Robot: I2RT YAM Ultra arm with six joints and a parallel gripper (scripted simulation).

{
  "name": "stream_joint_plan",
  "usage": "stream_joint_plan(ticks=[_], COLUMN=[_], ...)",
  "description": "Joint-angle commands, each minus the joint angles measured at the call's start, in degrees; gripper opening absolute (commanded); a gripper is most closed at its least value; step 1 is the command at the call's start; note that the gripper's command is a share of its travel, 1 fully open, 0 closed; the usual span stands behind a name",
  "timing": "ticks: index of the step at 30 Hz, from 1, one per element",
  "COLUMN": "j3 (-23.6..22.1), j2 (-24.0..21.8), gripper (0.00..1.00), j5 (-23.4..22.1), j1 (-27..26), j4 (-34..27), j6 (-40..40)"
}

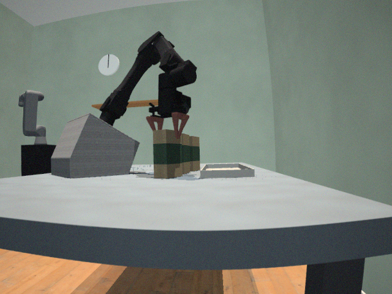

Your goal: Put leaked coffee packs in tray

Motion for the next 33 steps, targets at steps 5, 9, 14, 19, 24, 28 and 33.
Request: stream_joint_plan(ticks=[5,9,14,19,24,28,33], j3=[-1.2,-1.3,-1.3,-1.3,-1.3,-1.3,-1.3], j2=[1.8,1.9,1.9,1.9,1.9,1.9,1.9], gripper=[0.78,0.78,0.78,0.78,0.78,0.78,0.78], j5=[-0.8,-0.8,-0.8,-0.8,-0.8,-0.8,-0.8], j1=[0.4,0.5,0.5,0.5,0.5,0.5,0.5], j4=[2.7,2.8,1.9,1.9,1.9,1.9,1.9], j6=[1.2,1.3,1.2,1.2,1.2,1.2,1.2])
